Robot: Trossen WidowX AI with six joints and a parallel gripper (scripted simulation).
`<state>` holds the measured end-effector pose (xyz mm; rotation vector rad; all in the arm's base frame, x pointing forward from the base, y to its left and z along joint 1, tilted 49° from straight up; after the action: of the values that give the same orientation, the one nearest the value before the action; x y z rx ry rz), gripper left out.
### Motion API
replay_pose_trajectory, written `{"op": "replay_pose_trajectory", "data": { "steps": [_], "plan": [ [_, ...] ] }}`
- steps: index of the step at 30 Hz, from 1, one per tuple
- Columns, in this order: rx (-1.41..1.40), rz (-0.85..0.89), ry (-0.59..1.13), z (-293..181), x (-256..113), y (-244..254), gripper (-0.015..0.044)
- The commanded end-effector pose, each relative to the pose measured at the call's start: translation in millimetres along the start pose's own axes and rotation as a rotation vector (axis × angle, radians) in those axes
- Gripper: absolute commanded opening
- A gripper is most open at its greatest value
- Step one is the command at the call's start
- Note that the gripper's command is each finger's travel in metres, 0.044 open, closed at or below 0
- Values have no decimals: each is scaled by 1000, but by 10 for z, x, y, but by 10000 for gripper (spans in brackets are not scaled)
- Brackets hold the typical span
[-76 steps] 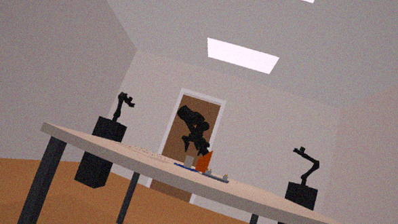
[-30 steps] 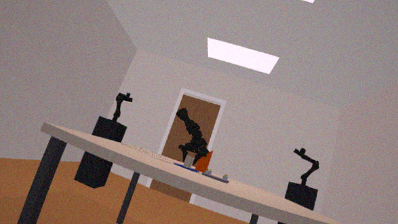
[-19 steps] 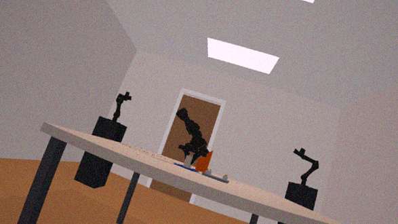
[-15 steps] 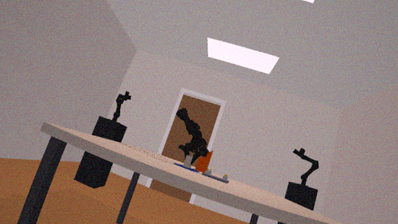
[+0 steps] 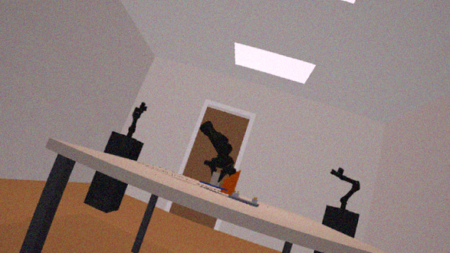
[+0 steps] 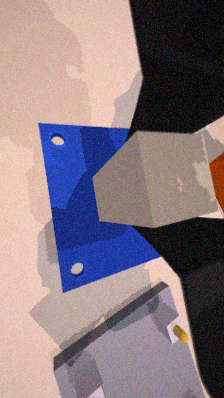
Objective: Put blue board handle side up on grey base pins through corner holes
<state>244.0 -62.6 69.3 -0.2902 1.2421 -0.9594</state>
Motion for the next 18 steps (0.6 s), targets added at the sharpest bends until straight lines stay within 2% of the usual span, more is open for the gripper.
{"op": "replay_pose_trajectory", "data": {
  "steps": [1,18],
  "plan": [
    [3,5,1,12,-96,6,0],
    [-15,-13,0,-3,-520,-29,0]
  ]
}}
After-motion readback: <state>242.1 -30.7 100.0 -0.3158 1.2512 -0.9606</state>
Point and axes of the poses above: the point midway between the two fingers, 35 mm back from their tips, its own x axis out along the fingers, its own y axis across the jaws, z = x × y, the point moved 4 cm from there along -x, back along the fingers, and after that the axes turned 3 degrees about x, right-handed, at the moved point
